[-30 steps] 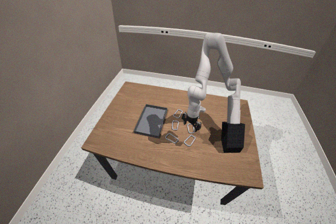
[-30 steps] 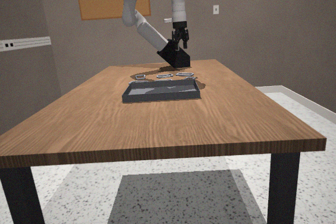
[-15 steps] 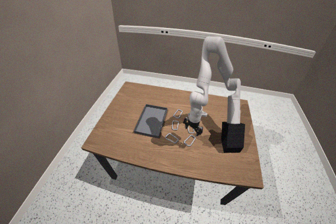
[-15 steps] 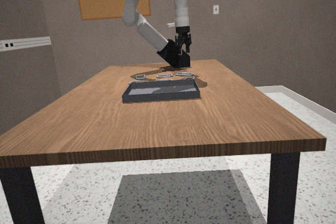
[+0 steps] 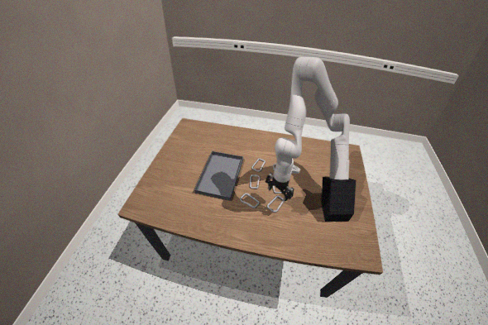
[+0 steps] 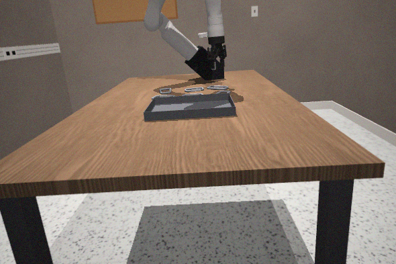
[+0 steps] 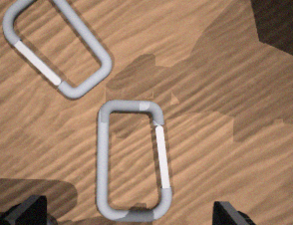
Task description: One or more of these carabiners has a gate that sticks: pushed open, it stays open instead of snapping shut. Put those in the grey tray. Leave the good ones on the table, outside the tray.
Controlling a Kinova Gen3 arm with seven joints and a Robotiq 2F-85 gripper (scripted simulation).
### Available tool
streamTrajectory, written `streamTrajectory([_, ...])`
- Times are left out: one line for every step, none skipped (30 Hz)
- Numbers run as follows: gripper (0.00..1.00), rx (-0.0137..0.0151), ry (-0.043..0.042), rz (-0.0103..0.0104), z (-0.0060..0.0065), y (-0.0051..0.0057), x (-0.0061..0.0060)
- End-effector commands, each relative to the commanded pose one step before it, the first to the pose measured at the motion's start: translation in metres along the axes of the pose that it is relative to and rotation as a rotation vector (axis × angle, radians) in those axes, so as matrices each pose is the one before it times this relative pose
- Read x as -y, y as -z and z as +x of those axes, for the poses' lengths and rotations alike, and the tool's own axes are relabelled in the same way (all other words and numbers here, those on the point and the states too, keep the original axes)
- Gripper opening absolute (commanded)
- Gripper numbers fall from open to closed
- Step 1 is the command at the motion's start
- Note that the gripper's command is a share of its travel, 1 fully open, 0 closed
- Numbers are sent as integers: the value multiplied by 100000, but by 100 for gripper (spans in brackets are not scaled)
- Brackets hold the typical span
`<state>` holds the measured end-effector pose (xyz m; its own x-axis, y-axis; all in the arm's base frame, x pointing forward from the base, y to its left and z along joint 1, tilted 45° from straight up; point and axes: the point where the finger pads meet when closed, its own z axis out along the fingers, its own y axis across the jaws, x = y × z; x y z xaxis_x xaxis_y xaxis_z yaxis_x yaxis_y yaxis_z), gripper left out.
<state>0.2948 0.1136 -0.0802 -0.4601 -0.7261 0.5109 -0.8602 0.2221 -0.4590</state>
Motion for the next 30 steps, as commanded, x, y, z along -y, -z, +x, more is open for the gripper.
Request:
streamTrajectory([100, -1984, 345, 186, 526, -1143, -110])
streamTrajectory([100, 0, 0, 0, 0, 0, 0])
streamTrajectory([100, 0, 0, 0, 0, 0, 0])
streamTrajectory([100, 0, 0, 0, 0, 0, 0])
streamTrajectory([100, 0, 0, 0, 0, 0, 0])
streamTrajectory([100, 0, 0, 0, 0, 0, 0])
streamTrajectory([100, 0, 0, 0, 0, 0, 0])
streamTrajectory([100, 0, 0, 0, 0, 0, 0])
streamTrajectory([100, 0, 0, 0, 0, 0, 0])
streamTrajectory([100, 0, 0, 0, 0, 0, 0])
streamTrajectory([100, -318, 121, 134, 71, -4995, -51])
streamTrajectory([100, 0, 0, 0, 0, 0, 0])
streamTrajectory([100, 0, 0, 0, 0, 0, 0])
streamTrajectory([100, 0, 0, 0, 0, 0, 0])
streamTrajectory([100, 0, 0, 0, 0, 0, 0])
streamTrajectory([100, 0, 0, 0, 0, 0, 0])
streamTrajectory([100, 0, 0, 0, 0, 0, 0])
streamTrajectory([100, 0, 0, 0, 0, 0, 0])
streamTrajectory([100, 0, 0, 0, 0, 0, 0])
streamTrajectory([100, 0, 0, 0, 0, 0, 0])
streamTrajectory([100, 0, 0, 0, 0, 0, 0])
streamTrajectory([100, 0, 0, 0, 0, 0, 0])
streamTrajectory([100, 0, 0, 0, 0, 0, 0])
streamTrajectory([100, 0, 0, 0, 0, 0, 0])
streamTrajectory([100, 0, 0, 0, 0, 0, 0])
streamTrajectory([100, 0, 0, 0, 0, 0, 0])
streamTrajectory([100, 0, 0, 0, 0, 0, 0])
streamTrajectory([100, 140, -72, -162, -7, -2212, 48])
streamTrajectory([100, 0, 0, 0, 0, 0, 0])
streamTrajectory([100, 0, 0, 0, 0, 0, 0])
